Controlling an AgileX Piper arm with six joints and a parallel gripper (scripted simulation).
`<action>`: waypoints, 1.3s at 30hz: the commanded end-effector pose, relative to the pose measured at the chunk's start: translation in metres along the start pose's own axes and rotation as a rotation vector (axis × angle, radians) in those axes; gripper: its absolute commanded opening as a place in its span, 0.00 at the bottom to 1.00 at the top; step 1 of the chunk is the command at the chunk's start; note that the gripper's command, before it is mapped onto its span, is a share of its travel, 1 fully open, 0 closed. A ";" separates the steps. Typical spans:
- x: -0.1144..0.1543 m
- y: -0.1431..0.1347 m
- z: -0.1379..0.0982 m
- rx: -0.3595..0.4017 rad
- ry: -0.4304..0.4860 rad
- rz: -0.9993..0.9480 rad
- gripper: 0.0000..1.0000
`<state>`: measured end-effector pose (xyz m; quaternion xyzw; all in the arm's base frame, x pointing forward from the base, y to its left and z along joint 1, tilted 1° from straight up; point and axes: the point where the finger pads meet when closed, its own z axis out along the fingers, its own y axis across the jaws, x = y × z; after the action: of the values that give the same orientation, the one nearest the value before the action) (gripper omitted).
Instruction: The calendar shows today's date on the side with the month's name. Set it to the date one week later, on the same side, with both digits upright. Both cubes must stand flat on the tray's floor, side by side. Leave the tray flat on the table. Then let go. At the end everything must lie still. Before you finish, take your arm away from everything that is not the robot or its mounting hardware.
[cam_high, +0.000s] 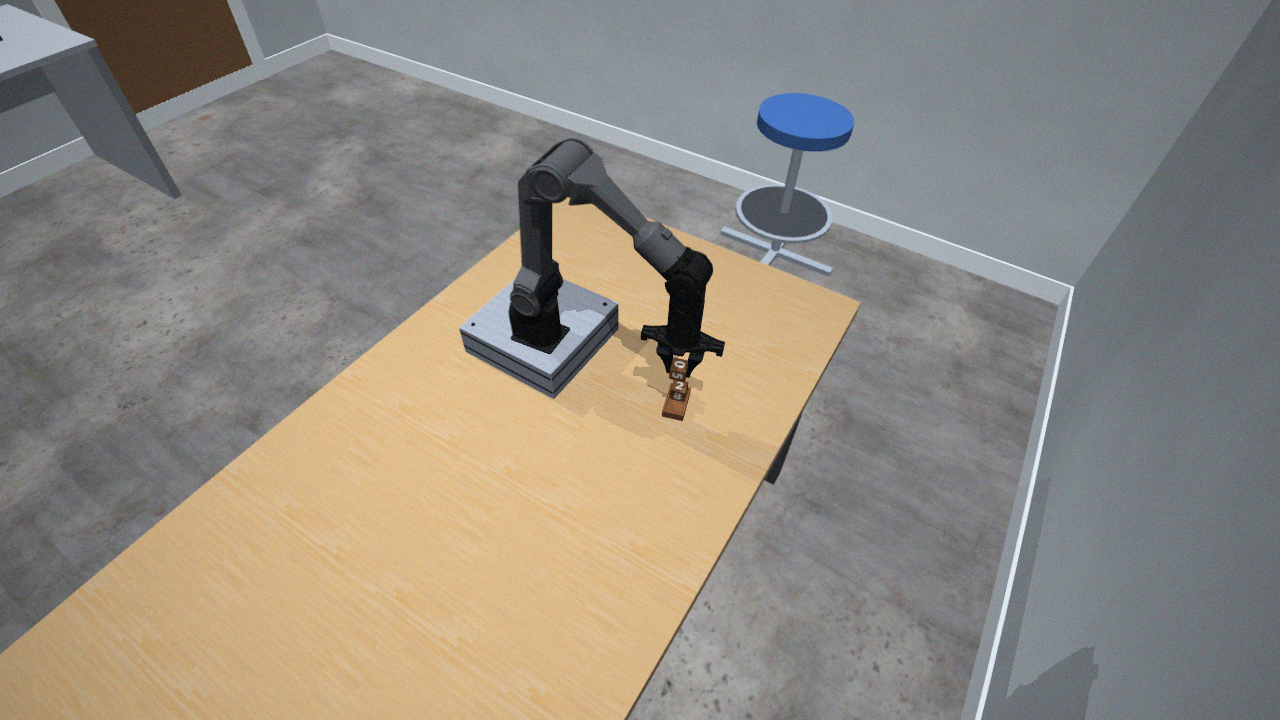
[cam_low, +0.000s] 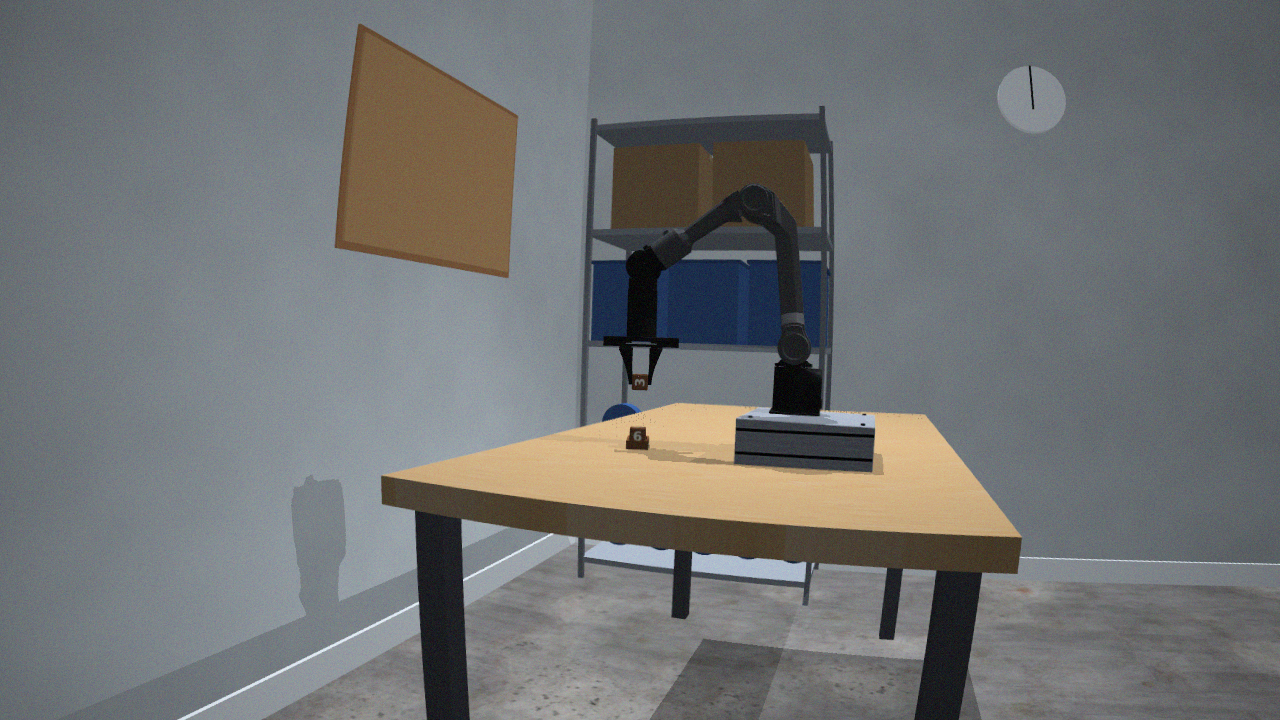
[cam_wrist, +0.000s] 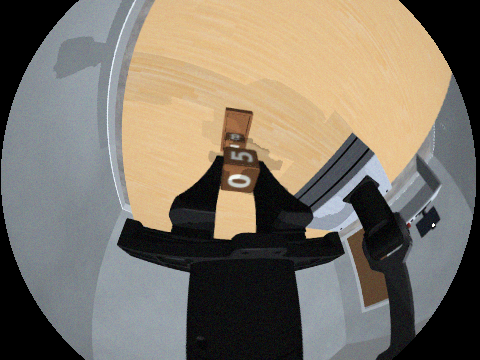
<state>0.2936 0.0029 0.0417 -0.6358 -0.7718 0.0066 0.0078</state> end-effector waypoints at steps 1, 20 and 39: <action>-0.002 0.001 0.000 -0.002 -0.001 -0.002 0.35; -0.090 -0.001 0.009 -0.002 -0.002 -0.001 0.35; -0.090 -0.001 0.053 0.002 0.001 -0.001 0.35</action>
<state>0.3085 -0.0856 -0.0068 -0.6350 -0.7724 0.0069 0.0082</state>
